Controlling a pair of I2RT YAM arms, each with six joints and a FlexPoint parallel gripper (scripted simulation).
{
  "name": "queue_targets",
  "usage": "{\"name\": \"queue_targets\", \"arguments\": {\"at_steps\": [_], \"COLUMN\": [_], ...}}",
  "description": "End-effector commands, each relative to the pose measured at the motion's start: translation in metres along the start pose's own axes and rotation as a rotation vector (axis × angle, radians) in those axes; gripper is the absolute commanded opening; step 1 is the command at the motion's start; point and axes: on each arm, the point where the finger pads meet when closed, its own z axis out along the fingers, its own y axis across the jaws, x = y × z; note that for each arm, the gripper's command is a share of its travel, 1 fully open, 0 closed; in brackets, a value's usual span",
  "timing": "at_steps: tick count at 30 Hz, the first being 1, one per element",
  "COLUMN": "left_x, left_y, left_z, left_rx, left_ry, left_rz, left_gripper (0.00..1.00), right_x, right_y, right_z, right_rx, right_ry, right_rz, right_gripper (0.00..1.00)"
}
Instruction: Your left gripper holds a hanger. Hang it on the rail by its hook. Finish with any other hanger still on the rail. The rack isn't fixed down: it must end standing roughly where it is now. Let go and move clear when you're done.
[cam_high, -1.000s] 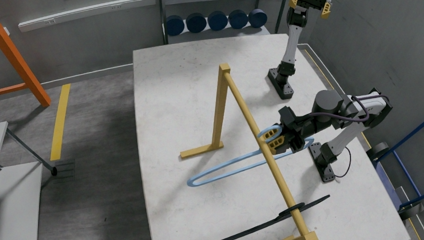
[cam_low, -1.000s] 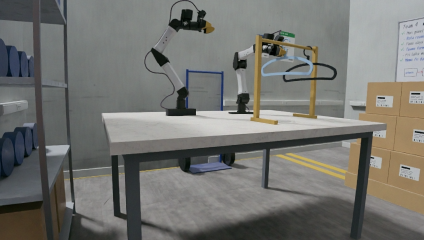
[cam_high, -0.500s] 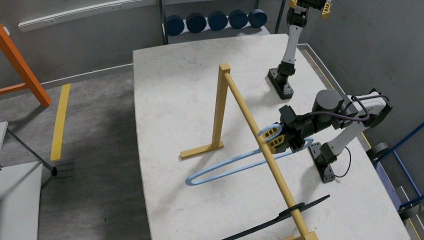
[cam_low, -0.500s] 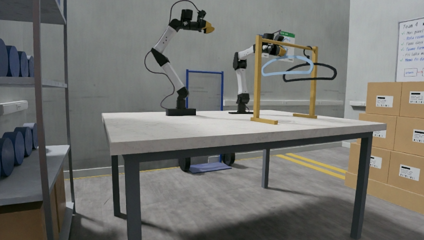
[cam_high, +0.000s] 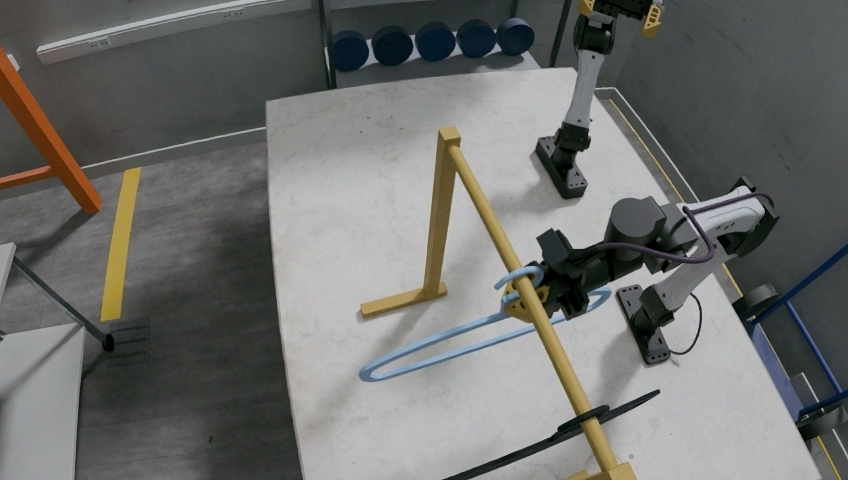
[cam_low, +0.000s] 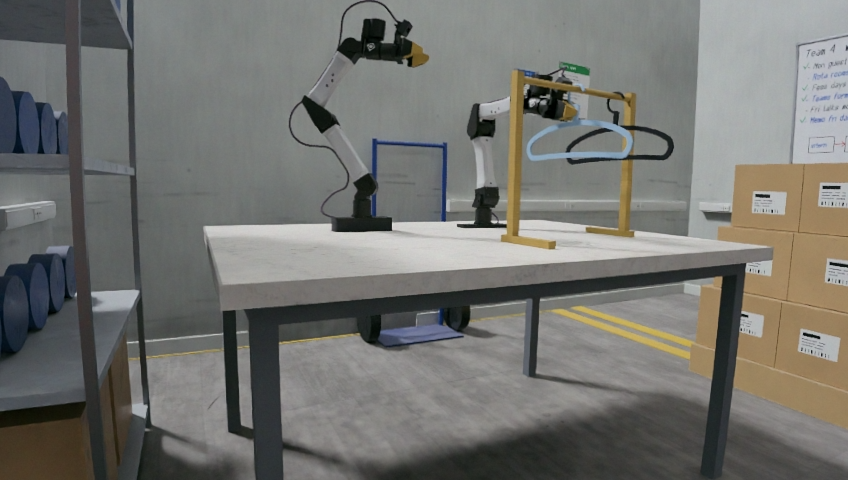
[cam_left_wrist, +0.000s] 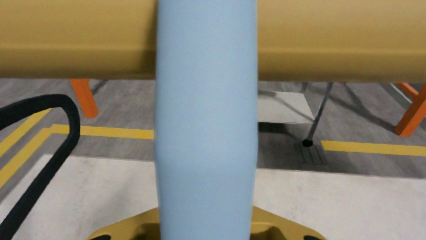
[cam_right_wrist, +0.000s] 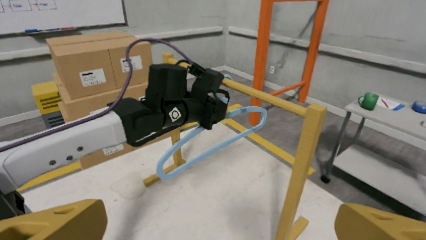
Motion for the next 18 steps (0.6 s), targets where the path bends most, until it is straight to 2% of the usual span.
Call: {"name": "queue_targets", "arguments": {"at_steps": [1, 17, 18], "left_x": [-0.0116, -0.0073, -0.0073], "left_y": [0.008, 0.0011, 0.0011], "left_z": [0.001, -0.0031, -0.0031], "left_rx": [-0.021, -0.002, -0.002], "left_ry": [-0.044, -0.021, -0.021], "left_rz": [0.003, 0.0, 0.0], "left_gripper": [0.0, 0.0, 0.11], "right_x": [-0.0022, -0.0022, -0.0022], "right_y": [0.0007, 0.0007, 0.0007], "right_z": [0.0015, 0.0015, 0.0015], "right_rx": [-0.001, -0.001, -0.001], "right_ry": [-0.004, -0.004, -0.004], "right_rz": [0.004, 0.004, 0.004], "right_gripper": [1.0, 1.0, 1.0]}}
